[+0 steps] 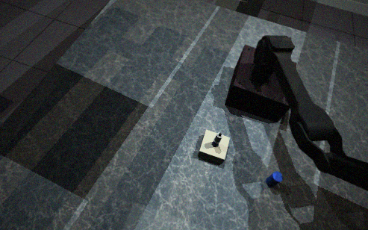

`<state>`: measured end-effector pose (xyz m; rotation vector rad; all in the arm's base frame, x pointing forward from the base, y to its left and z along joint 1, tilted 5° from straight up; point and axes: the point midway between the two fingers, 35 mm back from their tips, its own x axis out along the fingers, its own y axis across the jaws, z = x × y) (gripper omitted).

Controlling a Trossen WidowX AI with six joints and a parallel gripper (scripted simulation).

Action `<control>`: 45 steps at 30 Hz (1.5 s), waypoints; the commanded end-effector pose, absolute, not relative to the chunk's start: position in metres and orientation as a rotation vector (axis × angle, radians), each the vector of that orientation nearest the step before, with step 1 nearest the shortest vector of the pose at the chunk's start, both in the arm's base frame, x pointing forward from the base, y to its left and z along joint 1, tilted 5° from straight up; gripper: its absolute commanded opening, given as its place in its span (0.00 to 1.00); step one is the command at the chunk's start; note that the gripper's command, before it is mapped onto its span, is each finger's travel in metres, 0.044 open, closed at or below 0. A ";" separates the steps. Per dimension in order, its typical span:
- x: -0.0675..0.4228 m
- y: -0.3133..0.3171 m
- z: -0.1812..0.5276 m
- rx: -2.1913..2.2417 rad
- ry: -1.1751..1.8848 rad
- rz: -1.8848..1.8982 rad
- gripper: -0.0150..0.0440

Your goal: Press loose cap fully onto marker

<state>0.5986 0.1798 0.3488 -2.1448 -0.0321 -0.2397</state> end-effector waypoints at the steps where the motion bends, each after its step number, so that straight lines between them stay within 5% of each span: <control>1: 0.598 0.181 0.350 -2.143 -0.035 -0.241 0.89; 6: 0.573 0.208 0.385 -2.073 -0.148 -0.285 0.67; 23: 0.436 0.266 0.527 -1.823 -0.528 -0.478 0.66; 30: 0.340 0.282 0.592 -1.585 -0.751 -0.536 0.66; 45: 0.152 0.184 0.689 -0.898 -0.991 -0.617 0.66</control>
